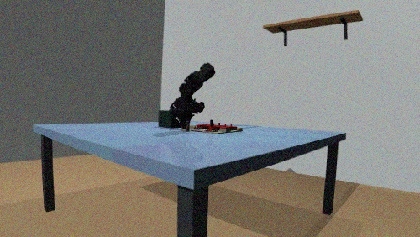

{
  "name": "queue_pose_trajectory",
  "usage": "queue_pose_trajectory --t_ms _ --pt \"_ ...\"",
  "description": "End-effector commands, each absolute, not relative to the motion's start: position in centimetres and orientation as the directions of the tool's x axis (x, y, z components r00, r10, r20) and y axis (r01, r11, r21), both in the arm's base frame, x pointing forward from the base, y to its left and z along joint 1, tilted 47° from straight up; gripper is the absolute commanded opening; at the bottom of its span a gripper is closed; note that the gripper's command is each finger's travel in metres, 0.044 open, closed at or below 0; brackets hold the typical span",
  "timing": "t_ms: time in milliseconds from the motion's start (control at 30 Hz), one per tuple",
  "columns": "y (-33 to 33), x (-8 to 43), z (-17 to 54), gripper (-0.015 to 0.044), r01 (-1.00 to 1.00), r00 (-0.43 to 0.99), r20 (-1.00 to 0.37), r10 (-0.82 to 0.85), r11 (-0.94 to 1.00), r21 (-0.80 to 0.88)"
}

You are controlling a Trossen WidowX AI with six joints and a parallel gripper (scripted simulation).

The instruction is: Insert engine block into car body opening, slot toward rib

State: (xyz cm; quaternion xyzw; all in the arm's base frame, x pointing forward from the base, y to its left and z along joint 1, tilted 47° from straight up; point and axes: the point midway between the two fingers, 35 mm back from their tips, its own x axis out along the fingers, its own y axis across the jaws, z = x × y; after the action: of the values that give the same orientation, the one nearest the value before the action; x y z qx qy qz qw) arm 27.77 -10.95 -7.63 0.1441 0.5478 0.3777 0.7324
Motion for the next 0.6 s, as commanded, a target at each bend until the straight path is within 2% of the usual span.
queue_pose_trajectory --t_ms 0,233,567 --pt "-10.26 27.76 -8.09 0.0 -0.393 0.111 -0.69 0.715 0.669 0.63" --pt "-10.01 27.8 -8.34 0.0 -0.393 0.111 -0.69 0.715 0.669 0.631" --pt "-10.67 27.74 -8.01 0.0262 -0.387 0.119 -0.694 0.71 0.677 0.626"
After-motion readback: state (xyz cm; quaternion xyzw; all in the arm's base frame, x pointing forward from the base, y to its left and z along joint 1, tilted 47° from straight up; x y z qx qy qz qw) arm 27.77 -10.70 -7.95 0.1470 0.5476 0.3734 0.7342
